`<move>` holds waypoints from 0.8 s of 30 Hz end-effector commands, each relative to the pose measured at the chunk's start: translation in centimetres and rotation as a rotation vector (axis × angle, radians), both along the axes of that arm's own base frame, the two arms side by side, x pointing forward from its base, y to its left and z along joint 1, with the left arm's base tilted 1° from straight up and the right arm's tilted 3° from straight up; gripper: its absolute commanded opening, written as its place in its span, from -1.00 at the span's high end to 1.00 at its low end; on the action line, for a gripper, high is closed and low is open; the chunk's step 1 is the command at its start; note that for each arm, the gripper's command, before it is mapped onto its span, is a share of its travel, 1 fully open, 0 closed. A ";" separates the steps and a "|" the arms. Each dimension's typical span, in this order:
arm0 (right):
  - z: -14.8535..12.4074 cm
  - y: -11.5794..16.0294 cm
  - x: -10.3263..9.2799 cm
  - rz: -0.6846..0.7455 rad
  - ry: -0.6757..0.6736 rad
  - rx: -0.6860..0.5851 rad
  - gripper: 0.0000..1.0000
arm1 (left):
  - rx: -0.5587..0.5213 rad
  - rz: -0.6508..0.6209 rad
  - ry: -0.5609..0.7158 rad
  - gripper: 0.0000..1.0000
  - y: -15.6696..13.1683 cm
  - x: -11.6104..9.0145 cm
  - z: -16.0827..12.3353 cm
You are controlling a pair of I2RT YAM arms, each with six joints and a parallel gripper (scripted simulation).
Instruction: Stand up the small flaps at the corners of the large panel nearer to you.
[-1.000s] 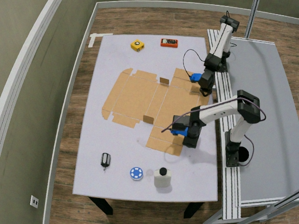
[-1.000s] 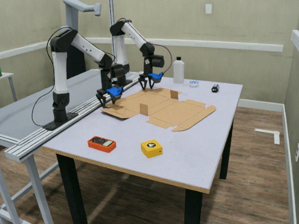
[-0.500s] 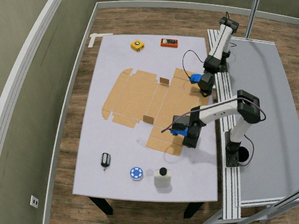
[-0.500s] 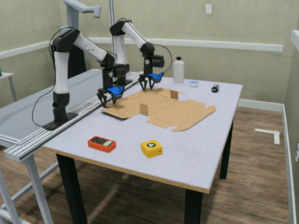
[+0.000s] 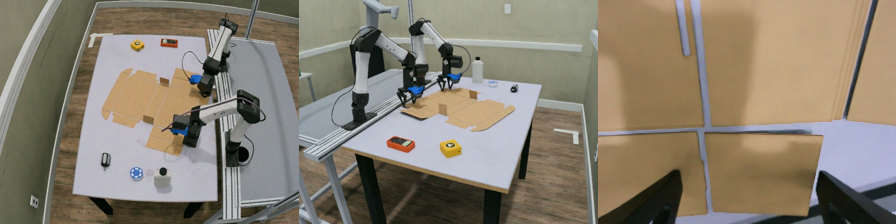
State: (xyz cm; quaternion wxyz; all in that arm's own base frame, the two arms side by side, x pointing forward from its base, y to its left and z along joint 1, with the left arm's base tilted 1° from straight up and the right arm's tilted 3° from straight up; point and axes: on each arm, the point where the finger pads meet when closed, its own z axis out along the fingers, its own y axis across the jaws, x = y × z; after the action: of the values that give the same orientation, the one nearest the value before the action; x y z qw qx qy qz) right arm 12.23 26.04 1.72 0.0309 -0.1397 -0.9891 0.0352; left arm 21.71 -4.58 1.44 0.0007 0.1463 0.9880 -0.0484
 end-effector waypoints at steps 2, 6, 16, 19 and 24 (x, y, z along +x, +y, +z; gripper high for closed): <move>-0.7 -1.1 -0.2 -0.011 0.008 -0.057 -0.51 | -0.010 0.008 0.008 -0.51 -0.5 -0.2 -0.6; -0.7 -1.1 -0.2 -0.011 0.008 -0.057 -0.51 | -0.010 0.008 0.008 -0.51 -0.7 -0.3 -0.6; -0.7 -1.1 -0.2 -0.011 0.008 -0.057 -0.51 | -0.014 0.008 -0.002 -0.51 -1.0 -0.3 -0.4; -0.7 -1.1 -0.2 -0.011 0.008 -0.057 -0.51 | -0.014 0.008 -0.005 -0.51 -1.1 -0.3 -0.3; -0.7 -1.1 -0.2 -0.011 0.008 -0.057 -0.51 | -0.015 0.008 -0.007 -0.51 -1.3 -0.4 -0.1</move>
State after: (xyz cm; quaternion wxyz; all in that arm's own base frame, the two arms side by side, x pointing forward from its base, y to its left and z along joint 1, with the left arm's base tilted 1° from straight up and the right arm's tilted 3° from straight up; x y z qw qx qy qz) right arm 12.23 26.04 1.72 0.0309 -0.1398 -0.9891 0.0353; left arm 21.75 -4.99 1.37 0.0026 0.1422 0.9890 -0.0400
